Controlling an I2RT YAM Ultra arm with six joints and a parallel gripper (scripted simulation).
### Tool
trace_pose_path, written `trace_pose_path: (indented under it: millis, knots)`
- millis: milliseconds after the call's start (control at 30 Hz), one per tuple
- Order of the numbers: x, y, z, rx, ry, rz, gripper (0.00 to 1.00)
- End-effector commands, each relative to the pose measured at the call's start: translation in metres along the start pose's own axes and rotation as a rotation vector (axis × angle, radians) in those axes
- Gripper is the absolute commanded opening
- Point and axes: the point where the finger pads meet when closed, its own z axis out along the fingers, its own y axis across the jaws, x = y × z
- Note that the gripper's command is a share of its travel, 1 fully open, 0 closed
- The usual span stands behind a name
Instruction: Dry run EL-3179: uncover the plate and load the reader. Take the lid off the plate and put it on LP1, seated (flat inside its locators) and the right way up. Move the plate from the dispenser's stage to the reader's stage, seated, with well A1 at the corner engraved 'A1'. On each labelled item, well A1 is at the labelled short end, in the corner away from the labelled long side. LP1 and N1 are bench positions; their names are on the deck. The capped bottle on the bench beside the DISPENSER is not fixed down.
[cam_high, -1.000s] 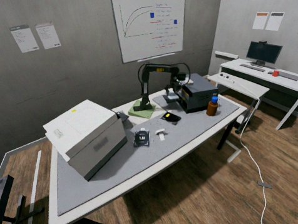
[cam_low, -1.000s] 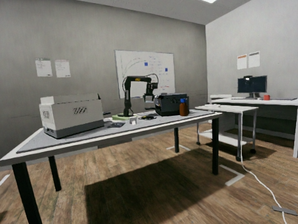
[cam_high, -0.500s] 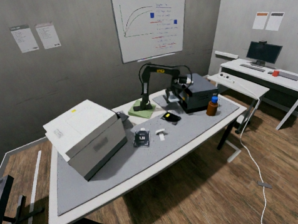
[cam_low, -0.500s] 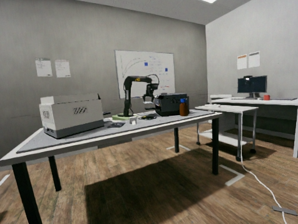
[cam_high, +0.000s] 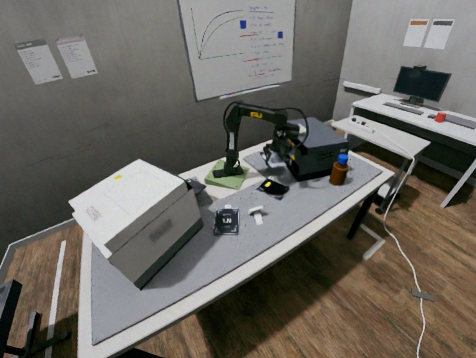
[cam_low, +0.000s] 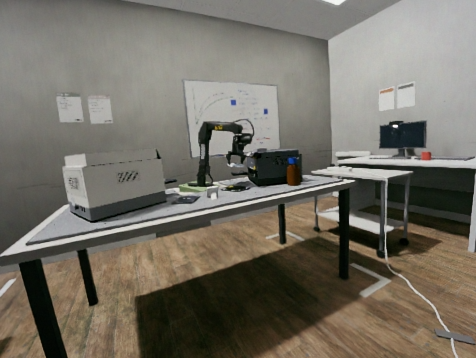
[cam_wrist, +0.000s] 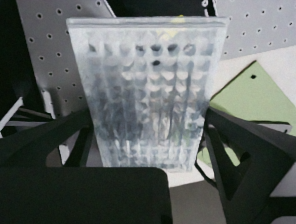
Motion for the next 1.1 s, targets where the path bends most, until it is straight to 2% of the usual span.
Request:
trace_pose_path:
  millis: [0,67,100,200,233,267,300,433,467,567,700,800,933,967,1067]
  knots:
    - [-0.008,0.002,-0.010,-0.024,-0.009,-0.043,0.86]
    - [-0.013,-0.002,-0.009,-0.019,-0.012,-0.051,0.86]
    - [-0.017,-0.002,-0.014,-0.042,-0.036,-0.049,0.86]
    - [-0.024,-0.005,-0.013,-0.052,-0.042,-0.049,0.86]
    - [-0.027,-0.007,-0.012,-0.051,-0.040,-0.049,0.86]
    - [-0.026,-0.010,-0.006,-0.020,-0.004,-0.062,0.86]
    - [-0.027,-0.013,-0.005,-0.013,0.005,-0.070,0.86]
    - [-0.038,-0.018,-0.011,-0.043,-0.034,-0.068,0.86]
    - [-0.037,-0.022,-0.003,-0.014,0.006,-0.081,0.86]
    - [-0.038,-0.025,-0.004,-0.010,0.009,-0.089,0.86]
    - [-0.050,-0.030,-0.006,-0.031,-0.027,-0.087,0.86]
    - [-0.051,-0.038,0.000,-0.008,0.020,-0.108,0.86]
    - [-0.061,-0.045,-0.006,-0.031,-0.023,-0.106,0.86]
    - [-0.060,-0.048,0.001,-0.011,0.019,-0.118,0.86]
    - [-0.063,-0.052,0.002,-0.009,0.022,-0.126,0.86]
